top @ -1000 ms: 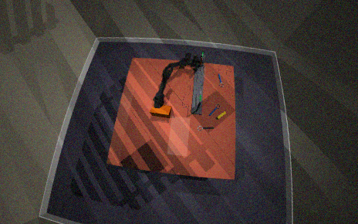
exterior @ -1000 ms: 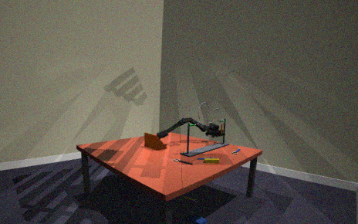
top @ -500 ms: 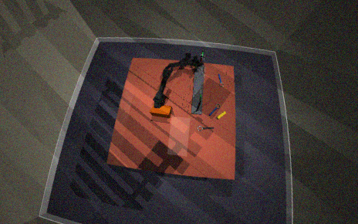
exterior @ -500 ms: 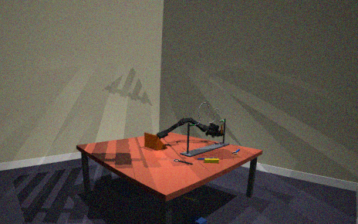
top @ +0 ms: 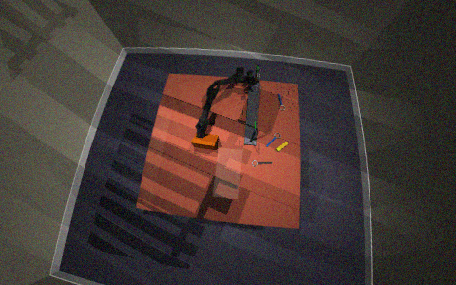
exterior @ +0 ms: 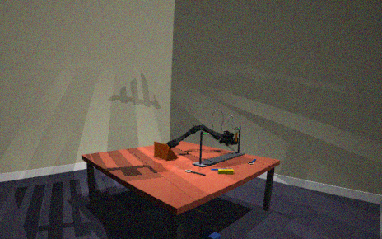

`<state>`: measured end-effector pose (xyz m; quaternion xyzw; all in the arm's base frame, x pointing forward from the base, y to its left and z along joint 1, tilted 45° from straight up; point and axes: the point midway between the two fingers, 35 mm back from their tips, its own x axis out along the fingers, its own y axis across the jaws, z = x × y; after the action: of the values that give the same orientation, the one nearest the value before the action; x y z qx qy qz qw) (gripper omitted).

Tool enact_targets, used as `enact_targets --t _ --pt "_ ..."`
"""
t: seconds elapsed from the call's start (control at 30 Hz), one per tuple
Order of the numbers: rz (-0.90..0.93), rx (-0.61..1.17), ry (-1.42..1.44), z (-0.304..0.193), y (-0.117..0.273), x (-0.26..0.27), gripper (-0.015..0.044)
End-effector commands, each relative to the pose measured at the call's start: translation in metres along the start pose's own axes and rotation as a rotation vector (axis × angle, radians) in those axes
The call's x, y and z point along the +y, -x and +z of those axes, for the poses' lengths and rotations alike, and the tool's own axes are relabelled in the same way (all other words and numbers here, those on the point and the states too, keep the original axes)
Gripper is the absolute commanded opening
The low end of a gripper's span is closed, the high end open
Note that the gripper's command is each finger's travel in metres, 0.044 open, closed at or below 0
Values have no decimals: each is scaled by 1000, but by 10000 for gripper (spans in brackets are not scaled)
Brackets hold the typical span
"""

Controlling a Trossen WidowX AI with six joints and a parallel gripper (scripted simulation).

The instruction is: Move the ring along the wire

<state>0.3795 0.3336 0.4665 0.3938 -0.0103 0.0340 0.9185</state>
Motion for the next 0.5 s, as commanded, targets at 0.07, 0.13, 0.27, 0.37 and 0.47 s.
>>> enact_targets --t 0.07,0.13,0.27,0.37,0.47 --pt "5 -3 -12 6 1 2 -150" --pt "5 -3 -12 6 1 2 -150" --pt "5 -3 -12 6 1 2 -150" --pt "5 -3 -12 6 1 2 -150" --pt "5 -3 -11 6 1 -1 -150"
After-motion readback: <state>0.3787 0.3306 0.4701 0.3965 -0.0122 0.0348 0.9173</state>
